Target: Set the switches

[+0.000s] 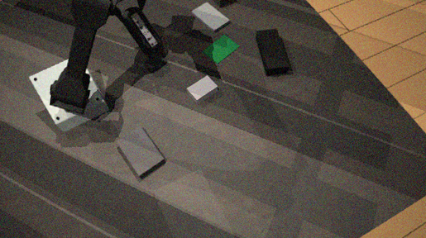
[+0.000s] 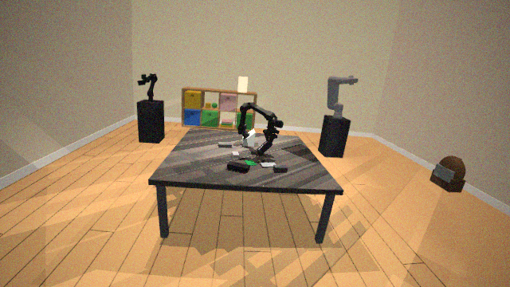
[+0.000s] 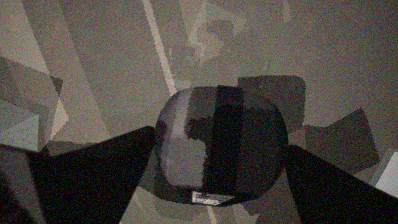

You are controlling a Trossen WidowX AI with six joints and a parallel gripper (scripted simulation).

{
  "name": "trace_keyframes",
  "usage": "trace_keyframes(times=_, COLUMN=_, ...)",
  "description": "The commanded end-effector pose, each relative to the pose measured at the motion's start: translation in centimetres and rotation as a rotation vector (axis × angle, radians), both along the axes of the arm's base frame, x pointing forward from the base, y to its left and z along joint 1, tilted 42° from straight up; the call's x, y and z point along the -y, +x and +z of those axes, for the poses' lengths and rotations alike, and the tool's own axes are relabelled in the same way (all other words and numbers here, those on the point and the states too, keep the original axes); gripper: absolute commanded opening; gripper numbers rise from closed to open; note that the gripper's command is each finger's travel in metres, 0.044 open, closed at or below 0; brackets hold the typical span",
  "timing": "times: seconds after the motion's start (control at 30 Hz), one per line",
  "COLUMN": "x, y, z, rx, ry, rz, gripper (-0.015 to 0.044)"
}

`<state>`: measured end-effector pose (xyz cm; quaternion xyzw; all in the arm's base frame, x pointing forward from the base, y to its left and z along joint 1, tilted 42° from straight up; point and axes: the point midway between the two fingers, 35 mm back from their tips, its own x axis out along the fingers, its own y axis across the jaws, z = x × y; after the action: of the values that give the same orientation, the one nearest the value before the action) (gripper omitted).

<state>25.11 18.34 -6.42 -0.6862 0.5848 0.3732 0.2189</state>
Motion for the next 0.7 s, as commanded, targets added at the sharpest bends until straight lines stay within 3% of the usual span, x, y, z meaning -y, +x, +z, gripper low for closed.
trace_keyframes(times=0.0, x=0.3, y=0.2, z=0.6, rx=0.005, ry=-0.011, rz=0.009, gripper=0.0336)
trace_keyframes(times=0.67, x=0.7, y=0.5, z=1.8, rx=0.005, ry=-0.012, rz=0.009, gripper=0.0336)
